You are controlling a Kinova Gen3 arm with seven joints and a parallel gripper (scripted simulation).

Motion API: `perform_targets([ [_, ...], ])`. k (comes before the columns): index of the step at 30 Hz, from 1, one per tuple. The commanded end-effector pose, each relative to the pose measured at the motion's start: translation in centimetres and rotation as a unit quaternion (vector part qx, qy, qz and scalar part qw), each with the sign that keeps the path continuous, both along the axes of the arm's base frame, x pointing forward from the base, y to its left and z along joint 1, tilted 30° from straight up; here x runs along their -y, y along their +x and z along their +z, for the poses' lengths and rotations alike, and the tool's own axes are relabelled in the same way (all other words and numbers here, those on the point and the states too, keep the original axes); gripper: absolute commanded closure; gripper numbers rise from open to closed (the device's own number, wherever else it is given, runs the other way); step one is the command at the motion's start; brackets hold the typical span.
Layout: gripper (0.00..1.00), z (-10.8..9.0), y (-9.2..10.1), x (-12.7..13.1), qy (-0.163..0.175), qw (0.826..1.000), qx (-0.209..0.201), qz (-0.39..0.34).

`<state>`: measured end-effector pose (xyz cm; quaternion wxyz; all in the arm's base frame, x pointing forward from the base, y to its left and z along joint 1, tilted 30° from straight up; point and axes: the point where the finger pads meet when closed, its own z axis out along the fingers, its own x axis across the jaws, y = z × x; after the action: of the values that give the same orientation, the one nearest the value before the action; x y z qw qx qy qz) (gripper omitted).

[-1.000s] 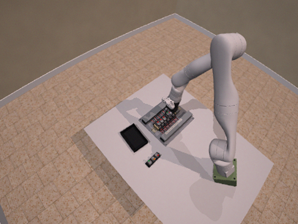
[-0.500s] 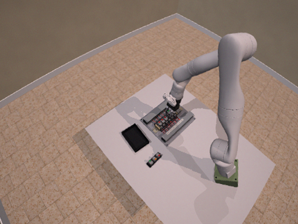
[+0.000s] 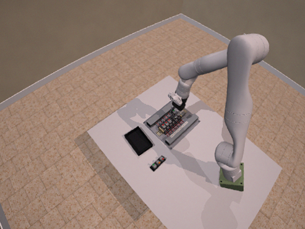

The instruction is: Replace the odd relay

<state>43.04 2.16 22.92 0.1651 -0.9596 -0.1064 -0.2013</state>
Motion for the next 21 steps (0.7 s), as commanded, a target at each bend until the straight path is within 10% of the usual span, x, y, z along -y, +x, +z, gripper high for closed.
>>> perform_targets([
  [1, 1.0, 0.35, 0.08, 0.87, -0.002, 1.0, 0.002, -0.008],
  [21, 1.0, -0.09, 0.33, 0.98, -0.003, 1.0, 0.003, -0.011],
])
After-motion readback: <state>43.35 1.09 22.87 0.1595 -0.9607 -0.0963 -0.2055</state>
